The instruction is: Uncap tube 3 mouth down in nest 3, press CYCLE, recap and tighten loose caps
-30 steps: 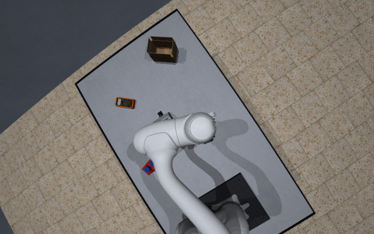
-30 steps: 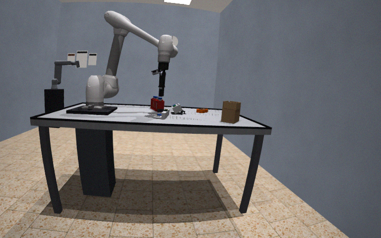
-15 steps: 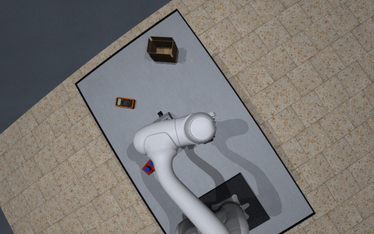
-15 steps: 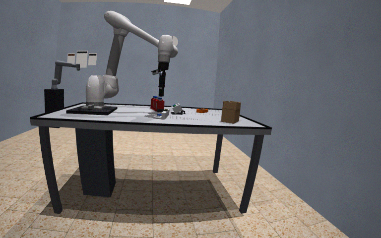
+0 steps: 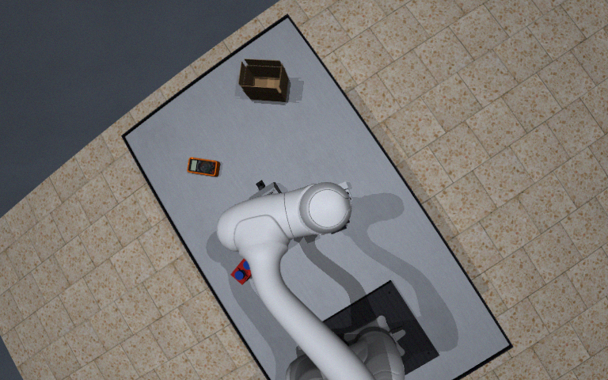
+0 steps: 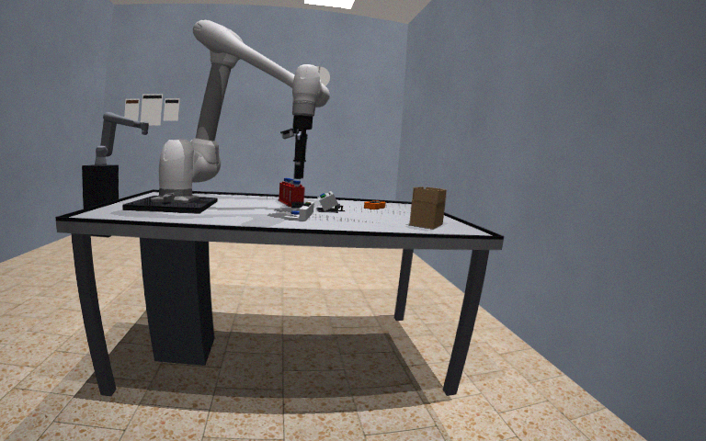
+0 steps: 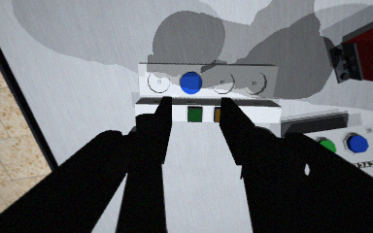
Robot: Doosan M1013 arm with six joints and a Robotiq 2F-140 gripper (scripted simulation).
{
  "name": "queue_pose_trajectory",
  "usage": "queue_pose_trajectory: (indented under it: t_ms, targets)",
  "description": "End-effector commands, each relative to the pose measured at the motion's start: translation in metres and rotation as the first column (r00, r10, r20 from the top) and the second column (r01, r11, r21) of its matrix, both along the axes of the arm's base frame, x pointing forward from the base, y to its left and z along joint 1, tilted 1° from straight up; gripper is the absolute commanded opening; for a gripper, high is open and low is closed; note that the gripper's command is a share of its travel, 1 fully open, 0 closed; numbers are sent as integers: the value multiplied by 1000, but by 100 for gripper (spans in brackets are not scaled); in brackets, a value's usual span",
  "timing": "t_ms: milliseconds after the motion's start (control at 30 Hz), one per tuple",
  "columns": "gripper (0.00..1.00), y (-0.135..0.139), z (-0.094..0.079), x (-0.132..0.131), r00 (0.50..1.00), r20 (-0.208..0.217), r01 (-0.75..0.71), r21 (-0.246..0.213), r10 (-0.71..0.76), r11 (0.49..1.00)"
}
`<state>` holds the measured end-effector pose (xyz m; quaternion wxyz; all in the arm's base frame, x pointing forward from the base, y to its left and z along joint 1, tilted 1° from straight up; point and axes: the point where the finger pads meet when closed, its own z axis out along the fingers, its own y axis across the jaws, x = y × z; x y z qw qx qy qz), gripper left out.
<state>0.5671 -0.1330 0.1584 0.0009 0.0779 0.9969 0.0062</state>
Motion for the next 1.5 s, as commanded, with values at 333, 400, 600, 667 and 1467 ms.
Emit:
queue_pose_trajectory:
  t_ms: [333, 400, 600, 667, 1467]
  targets:
    - [36, 0, 2, -2, 1000, -3, 2, 0, -2, 1000]
    - [36, 0, 2, -2, 1000, -3, 2, 0, -2, 1000]
    - [36, 0, 2, -2, 1000, -3, 2, 0, -2, 1000]
    - [36, 0, 2, -2, 1000, -3, 2, 0, -2, 1000]
    - [10, 61, -11, 33, 774, -5, 633, -2, -633, 774]
